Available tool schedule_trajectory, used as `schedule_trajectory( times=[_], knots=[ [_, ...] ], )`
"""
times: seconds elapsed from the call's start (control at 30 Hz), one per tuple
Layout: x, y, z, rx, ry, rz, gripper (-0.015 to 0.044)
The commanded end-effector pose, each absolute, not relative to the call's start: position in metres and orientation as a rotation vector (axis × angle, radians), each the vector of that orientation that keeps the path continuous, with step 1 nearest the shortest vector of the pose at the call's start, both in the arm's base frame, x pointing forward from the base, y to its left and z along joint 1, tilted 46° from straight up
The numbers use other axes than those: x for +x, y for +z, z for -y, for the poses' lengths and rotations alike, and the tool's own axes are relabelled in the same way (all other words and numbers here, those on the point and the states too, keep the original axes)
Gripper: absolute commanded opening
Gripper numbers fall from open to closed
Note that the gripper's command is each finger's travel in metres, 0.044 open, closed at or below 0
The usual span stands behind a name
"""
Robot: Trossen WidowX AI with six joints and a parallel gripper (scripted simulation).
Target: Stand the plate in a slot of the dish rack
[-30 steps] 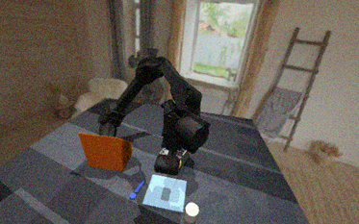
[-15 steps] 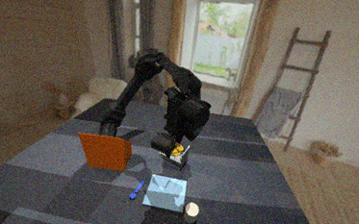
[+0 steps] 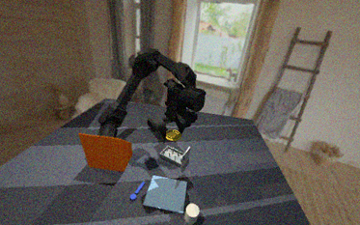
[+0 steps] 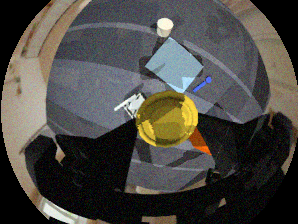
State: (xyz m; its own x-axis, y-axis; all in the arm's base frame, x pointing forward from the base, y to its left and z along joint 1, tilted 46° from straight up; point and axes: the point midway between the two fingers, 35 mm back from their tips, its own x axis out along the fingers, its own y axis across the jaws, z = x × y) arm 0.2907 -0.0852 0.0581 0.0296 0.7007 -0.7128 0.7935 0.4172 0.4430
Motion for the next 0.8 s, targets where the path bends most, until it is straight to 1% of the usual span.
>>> schedule_trajectory(
  times=[0.0,0.77],
  knots=[
    [0.284,0.07,0.071,1.416,-0.232,-1.722,0.0],
    [0.236,0.127,-0.001,1.958,-0.986,-1.714,0.0]
  ],
)
